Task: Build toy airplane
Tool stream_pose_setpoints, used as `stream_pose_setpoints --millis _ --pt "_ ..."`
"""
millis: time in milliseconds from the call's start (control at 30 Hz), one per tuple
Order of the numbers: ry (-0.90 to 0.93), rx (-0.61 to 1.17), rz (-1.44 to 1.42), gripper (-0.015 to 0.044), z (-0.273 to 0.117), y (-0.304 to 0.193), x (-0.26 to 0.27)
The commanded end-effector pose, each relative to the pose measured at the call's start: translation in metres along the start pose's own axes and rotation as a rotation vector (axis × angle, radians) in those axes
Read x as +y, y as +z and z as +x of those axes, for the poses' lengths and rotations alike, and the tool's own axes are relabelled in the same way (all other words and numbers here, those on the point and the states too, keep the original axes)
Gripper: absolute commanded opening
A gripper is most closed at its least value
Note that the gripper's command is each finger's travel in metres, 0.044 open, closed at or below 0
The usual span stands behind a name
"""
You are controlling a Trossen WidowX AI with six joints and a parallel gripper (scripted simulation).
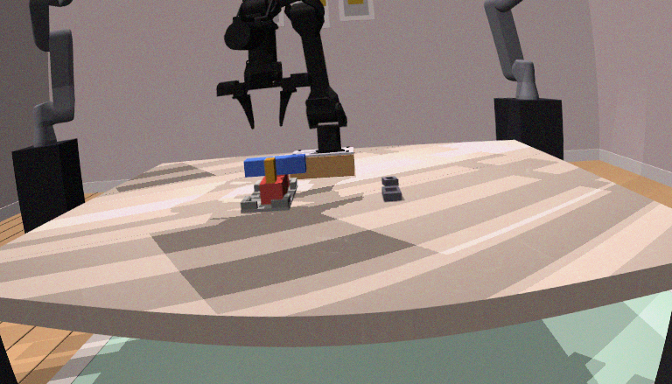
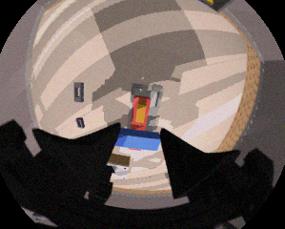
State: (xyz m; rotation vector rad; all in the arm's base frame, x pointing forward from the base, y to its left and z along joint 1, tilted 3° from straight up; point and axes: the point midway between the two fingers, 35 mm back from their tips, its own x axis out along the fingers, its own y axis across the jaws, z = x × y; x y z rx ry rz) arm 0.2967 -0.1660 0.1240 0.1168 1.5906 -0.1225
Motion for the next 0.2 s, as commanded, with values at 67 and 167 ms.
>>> stream_pose_setpoints --millis 67,167 --pt "-0.002 0.002 0.003 0.026 -0.0004 0.0 0.0001" --pt "-0.002 0.002 0.003 0.026 -0.0004 0.0 0.0001"
